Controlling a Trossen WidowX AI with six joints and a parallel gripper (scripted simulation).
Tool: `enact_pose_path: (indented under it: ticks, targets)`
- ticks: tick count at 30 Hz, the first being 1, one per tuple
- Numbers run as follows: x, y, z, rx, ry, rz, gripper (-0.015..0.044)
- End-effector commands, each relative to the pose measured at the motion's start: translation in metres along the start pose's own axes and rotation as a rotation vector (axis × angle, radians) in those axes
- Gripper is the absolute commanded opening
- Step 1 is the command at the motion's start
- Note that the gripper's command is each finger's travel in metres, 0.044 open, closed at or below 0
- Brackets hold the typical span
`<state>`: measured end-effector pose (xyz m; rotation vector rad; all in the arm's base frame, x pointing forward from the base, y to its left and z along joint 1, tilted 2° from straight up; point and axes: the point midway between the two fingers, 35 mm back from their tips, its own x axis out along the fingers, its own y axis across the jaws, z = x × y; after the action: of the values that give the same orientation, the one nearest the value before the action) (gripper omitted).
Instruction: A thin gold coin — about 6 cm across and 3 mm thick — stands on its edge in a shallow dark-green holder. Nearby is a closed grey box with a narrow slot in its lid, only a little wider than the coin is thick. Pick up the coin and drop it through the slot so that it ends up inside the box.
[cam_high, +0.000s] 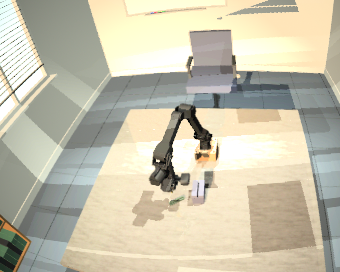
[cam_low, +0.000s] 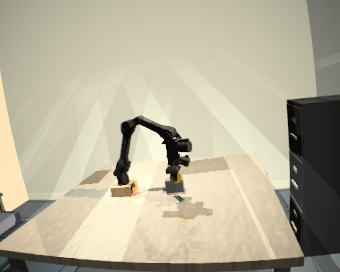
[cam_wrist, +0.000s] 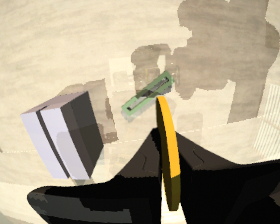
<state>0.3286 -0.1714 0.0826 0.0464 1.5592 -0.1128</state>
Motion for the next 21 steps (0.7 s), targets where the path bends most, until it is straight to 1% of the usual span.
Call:
enact_pose_path:
  ticks: [1, 21]
  targets:
    - [-0.002, 0.002, 0.0, -0.021, -0.003, 0.003, 0.0]
    - [-0.003, 0.054, -0.007, -0.021, -0.003, 0.008, 0.0]
